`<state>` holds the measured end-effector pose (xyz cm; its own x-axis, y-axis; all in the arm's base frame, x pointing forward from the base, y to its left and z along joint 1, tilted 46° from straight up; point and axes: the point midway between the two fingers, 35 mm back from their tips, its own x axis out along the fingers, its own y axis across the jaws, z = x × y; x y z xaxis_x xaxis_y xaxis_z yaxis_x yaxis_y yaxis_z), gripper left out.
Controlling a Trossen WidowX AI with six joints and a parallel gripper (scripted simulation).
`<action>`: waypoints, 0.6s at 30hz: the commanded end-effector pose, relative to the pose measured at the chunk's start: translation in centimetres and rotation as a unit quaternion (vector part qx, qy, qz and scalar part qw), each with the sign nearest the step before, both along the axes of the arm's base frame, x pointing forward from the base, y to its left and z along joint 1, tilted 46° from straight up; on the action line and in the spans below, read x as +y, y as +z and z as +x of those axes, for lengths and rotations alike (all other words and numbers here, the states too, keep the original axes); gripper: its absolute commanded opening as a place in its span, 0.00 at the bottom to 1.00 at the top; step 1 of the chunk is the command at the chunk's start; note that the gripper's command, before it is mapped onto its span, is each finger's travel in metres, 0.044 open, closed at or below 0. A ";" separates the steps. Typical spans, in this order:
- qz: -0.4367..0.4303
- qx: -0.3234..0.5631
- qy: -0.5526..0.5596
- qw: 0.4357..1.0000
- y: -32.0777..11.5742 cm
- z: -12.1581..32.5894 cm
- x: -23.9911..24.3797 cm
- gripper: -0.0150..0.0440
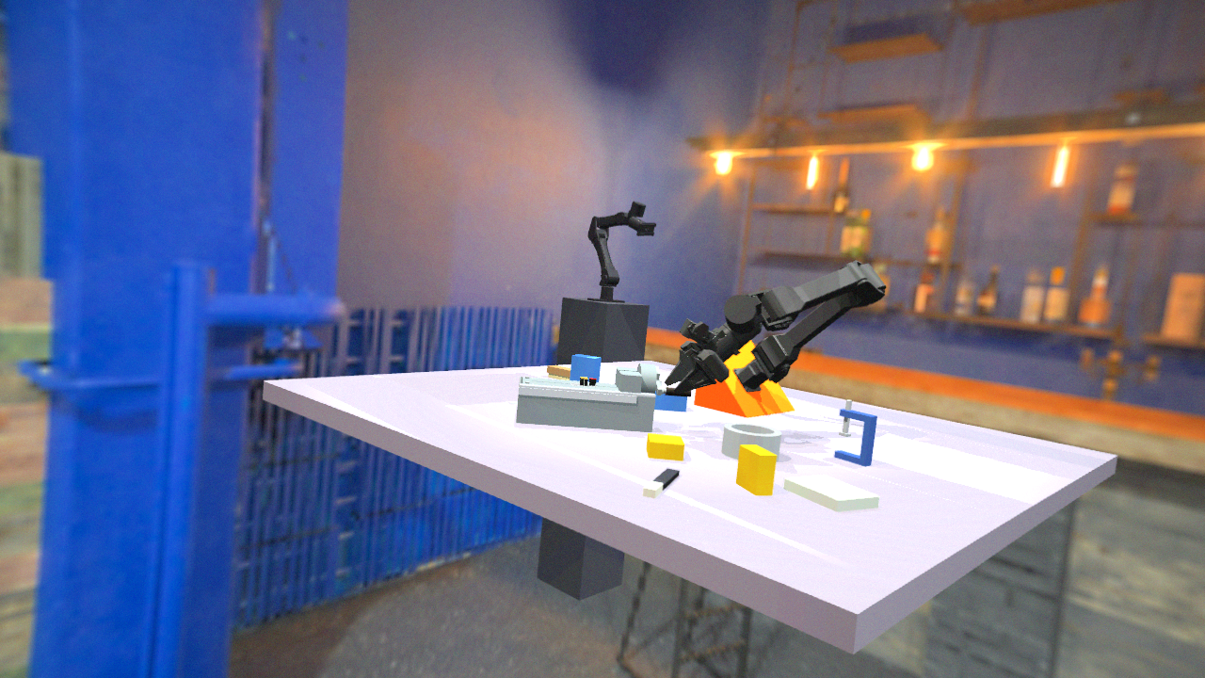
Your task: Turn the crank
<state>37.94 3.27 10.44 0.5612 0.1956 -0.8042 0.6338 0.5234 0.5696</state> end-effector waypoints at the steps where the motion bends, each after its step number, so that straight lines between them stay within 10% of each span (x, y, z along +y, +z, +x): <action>1: -0.001 0.005 -0.003 1.000 -0.8 -0.1 0.4 1.00; 18: 0.000 0.004 -0.003 1.000 -2.4 -0.2 2.1 0.96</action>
<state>37.82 5.34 8.52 0.5600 0.1988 -0.8043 0.6336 0.5227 0.5704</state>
